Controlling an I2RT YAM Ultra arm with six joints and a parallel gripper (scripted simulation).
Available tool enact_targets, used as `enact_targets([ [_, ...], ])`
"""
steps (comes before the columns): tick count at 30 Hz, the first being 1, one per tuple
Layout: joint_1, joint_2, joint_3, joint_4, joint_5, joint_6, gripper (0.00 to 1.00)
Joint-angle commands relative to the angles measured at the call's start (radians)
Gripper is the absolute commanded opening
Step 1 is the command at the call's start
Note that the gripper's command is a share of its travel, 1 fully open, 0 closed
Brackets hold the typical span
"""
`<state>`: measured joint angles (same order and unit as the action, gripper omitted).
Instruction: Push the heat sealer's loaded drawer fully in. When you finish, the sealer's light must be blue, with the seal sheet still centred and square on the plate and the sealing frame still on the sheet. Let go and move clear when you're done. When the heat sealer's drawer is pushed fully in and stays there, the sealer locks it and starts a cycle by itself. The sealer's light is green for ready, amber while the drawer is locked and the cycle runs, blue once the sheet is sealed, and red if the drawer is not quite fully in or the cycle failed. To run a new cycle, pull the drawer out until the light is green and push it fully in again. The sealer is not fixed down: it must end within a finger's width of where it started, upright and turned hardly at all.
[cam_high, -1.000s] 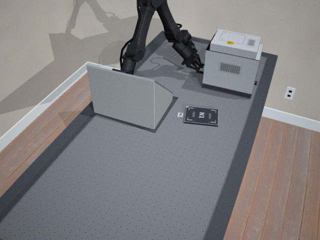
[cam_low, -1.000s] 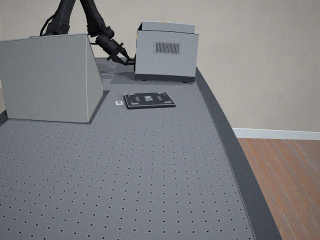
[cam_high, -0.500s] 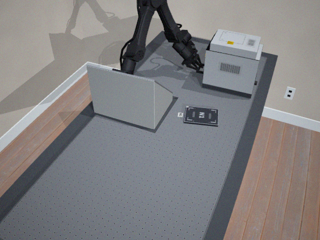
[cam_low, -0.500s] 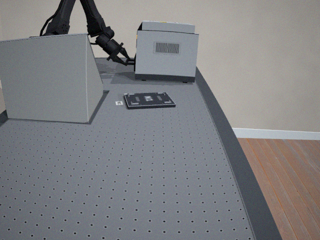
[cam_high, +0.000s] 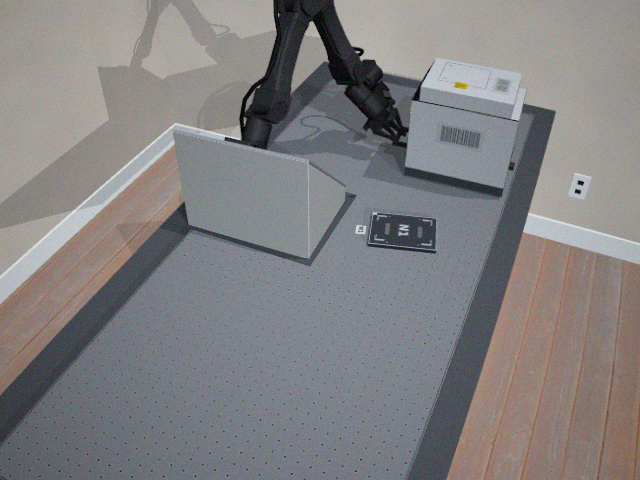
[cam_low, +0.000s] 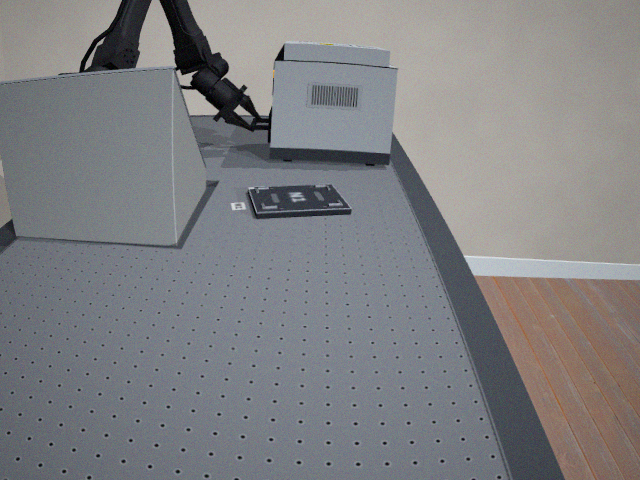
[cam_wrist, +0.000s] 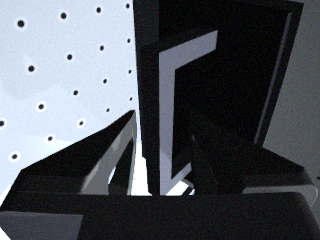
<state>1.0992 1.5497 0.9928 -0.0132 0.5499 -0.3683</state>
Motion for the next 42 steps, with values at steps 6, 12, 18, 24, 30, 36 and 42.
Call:
enact_targets([
  [6, 0.015, -0.024, -0.024, -0.003, 0.023, 0.016, 0.3],
  [12, 0.012, -0.021, -0.027, -0.015, 0.03, 0.021, 0.3],
  [18, 0.012, -0.018, -0.027, -0.016, 0.03, 0.022, 0.3],
  [24, 0.012, -0.018, -0.027, -0.016, 0.03, 0.022, 0.3],
  [30, 0.012, -0.018, -0.027, -0.016, 0.03, 0.022, 0.3],
  [36, 0.012, -0.018, -0.027, -0.016, 0.03, 0.022, 0.3],
  [42, 0.012, -0.018, -0.027, -0.016, 0.03, 0.022, 0.3],
])
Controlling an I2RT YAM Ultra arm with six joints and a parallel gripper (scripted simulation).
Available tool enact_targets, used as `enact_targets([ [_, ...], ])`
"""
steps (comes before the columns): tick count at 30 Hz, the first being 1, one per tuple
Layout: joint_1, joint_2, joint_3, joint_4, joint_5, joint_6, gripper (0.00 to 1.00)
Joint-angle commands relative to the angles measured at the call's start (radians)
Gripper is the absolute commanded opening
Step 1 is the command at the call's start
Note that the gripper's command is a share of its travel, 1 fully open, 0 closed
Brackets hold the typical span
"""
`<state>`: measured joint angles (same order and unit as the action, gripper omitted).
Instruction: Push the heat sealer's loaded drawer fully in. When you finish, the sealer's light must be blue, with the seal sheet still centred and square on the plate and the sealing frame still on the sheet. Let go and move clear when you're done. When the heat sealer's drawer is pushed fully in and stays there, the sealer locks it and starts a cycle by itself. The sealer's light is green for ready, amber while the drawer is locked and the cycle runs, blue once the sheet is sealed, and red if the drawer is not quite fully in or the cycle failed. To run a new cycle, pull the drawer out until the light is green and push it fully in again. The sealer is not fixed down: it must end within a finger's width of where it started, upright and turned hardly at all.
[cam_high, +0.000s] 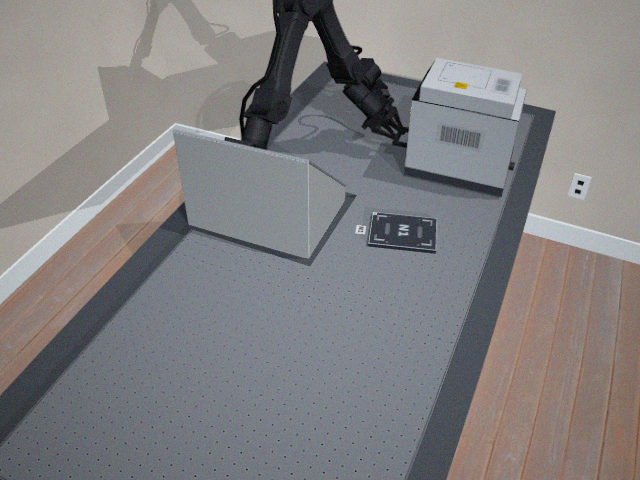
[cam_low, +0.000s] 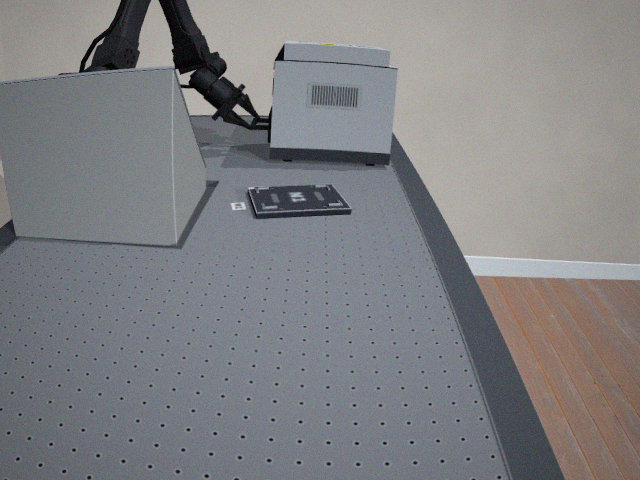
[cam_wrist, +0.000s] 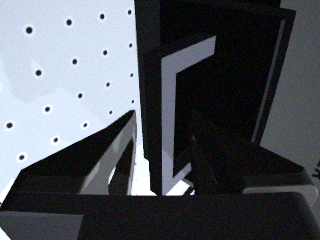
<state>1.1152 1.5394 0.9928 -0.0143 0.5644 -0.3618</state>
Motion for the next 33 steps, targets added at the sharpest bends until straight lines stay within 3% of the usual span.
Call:
enact_targets([
  [1, -0.004, -0.008, -0.027, -0.015, 0.015, 0.015, 0.3],
  [8, -0.004, -0.008, -0.027, -0.015, 0.015, 0.015, 0.3],
  [33, 0.072, -0.132, -0.054, -0.117, 0.069, 0.057, 0.3],
])
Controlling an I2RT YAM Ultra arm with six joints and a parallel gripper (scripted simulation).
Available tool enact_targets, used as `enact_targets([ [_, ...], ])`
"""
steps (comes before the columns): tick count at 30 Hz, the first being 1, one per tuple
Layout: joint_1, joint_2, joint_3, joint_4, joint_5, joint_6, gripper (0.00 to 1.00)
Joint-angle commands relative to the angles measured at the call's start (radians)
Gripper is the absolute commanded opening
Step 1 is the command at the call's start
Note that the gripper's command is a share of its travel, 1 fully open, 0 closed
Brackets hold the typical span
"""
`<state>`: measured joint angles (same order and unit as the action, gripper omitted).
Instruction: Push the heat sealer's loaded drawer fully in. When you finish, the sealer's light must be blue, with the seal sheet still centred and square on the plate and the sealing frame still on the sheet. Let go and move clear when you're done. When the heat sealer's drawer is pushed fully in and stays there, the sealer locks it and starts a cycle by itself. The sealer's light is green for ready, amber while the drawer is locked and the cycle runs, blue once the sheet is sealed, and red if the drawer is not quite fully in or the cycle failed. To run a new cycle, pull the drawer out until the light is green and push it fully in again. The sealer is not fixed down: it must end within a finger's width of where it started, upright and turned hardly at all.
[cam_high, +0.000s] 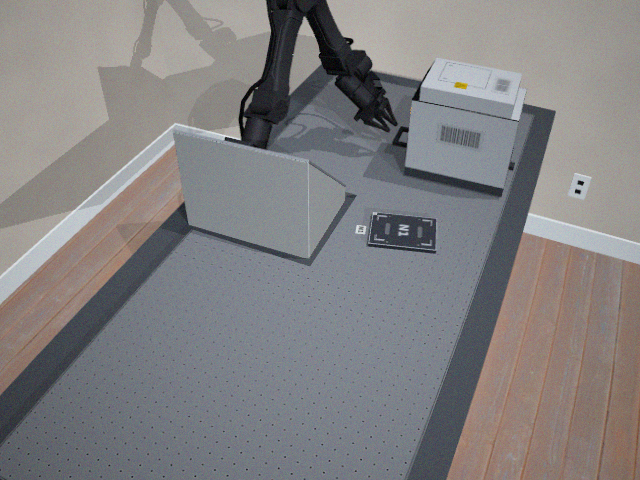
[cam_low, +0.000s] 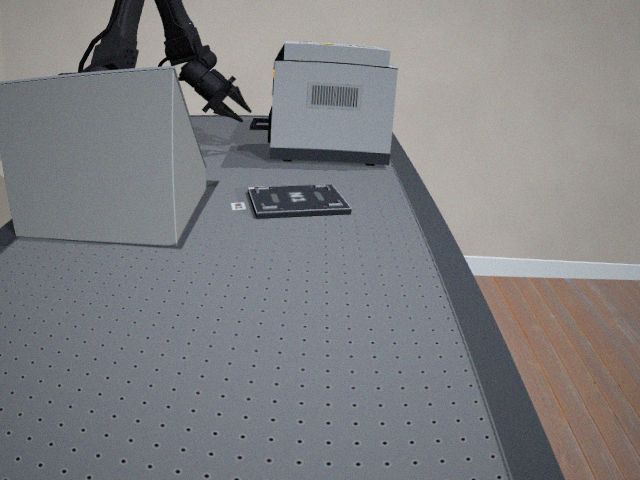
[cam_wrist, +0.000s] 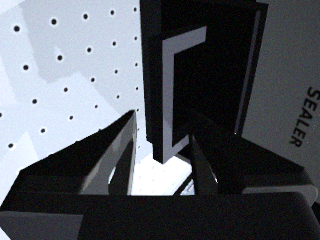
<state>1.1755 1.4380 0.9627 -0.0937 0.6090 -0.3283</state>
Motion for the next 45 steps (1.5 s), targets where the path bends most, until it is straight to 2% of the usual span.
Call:
enact_targets([
  [1, 0.015, -0.035, -0.025, -0.043, 0.027, 0.025, 0.3],
  [21, 0.082, -0.12, -0.031, -0.15, 0.081, 0.072, 0.3],
  [28, 0.111, -0.152, -0.003, -0.195, 0.104, 0.095, 0.3],
  [45, 0.107, -0.138, -0.007, -0.196, 0.1, 0.095, 0.3],
])
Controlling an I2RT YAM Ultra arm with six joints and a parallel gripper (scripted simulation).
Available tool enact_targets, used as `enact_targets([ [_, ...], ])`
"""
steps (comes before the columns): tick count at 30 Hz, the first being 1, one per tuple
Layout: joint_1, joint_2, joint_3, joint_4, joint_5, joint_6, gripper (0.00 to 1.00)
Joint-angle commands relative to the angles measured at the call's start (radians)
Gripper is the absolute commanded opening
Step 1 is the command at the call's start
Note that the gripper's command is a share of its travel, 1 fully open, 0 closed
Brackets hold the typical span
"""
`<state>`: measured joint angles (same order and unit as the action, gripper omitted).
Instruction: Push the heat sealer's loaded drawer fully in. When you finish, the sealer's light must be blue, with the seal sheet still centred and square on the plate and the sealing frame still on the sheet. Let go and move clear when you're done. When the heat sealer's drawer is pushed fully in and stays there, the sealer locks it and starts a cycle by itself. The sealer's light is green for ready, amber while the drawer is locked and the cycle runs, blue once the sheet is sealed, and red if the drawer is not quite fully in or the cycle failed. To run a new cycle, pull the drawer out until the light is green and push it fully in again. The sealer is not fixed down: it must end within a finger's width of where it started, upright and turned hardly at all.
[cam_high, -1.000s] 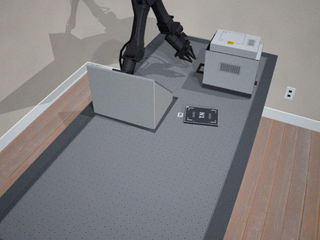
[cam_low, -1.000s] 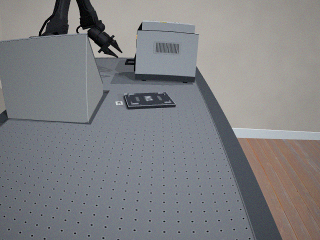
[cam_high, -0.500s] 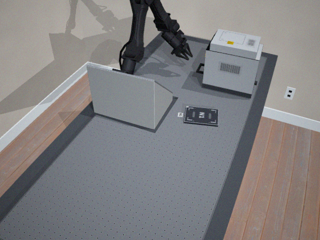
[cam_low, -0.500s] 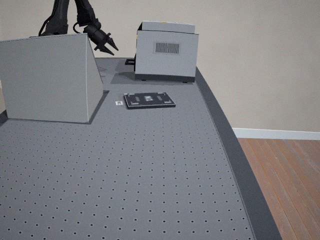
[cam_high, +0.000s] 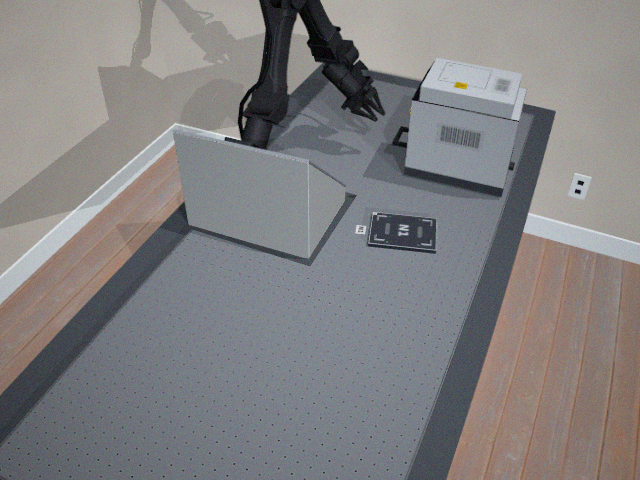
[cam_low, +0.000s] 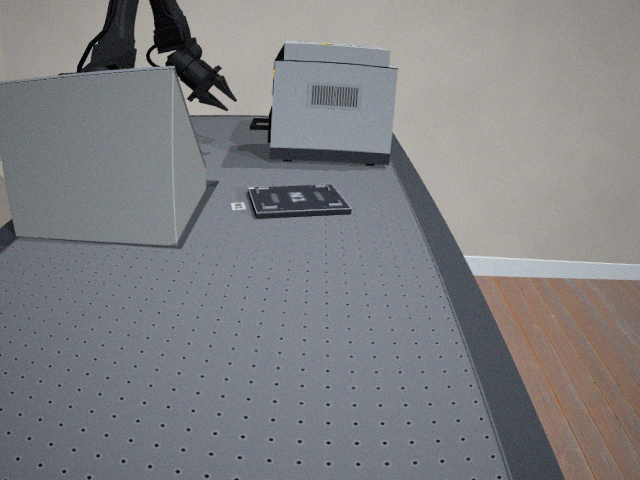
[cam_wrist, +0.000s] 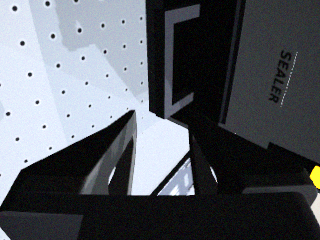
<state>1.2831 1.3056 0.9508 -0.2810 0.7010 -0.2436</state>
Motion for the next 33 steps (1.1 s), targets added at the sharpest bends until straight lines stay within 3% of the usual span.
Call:
enact_targets([
  [1, -0.001, -0.006, 0.005, -0.008, 0.008, 0.01, 0.3],
  [8, -0.001, -0.006, 0.005, -0.008, 0.008, 0.01, 0.3],
  [17, 0.102, -0.106, 0.039, -0.158, 0.087, 0.086, 0.3],
  [20, 0.118, -0.092, 0.045, -0.184, 0.101, 0.1, 0.3],
  [28, 0.215, -0.164, 0.083, -0.332, 0.171, 0.189, 0.3],
  [33, 0.252, -0.133, 0.106, -0.397, 0.199, 0.233, 0.3],
])
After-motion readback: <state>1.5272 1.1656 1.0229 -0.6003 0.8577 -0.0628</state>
